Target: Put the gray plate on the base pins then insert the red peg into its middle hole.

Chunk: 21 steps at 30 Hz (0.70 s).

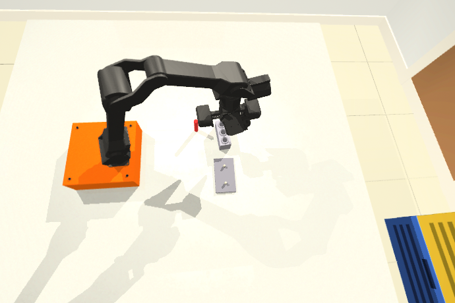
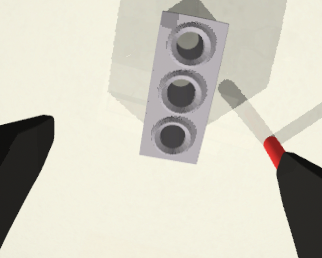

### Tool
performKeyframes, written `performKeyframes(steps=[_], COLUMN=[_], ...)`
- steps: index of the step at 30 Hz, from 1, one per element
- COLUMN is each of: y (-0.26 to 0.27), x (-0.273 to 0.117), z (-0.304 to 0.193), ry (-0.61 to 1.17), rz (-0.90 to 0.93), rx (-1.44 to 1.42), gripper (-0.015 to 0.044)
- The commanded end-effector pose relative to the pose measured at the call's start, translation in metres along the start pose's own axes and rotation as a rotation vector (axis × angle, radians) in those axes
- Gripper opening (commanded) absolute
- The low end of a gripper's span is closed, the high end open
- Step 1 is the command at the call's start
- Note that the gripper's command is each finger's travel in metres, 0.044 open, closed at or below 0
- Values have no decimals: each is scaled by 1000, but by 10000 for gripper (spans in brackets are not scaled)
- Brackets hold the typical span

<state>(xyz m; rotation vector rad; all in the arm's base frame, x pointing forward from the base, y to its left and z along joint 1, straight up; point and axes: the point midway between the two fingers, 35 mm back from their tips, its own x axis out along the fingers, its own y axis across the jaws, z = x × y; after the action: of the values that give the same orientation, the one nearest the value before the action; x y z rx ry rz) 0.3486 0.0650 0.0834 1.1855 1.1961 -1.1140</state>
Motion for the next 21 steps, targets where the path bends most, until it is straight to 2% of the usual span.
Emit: performKeyframes(steps=[1,21], y=[-7,-5], x=[38,67], z=[0,-1], ry=[3,5], rz=[-31,-31], rx=[0,5], gripper=[440,440])
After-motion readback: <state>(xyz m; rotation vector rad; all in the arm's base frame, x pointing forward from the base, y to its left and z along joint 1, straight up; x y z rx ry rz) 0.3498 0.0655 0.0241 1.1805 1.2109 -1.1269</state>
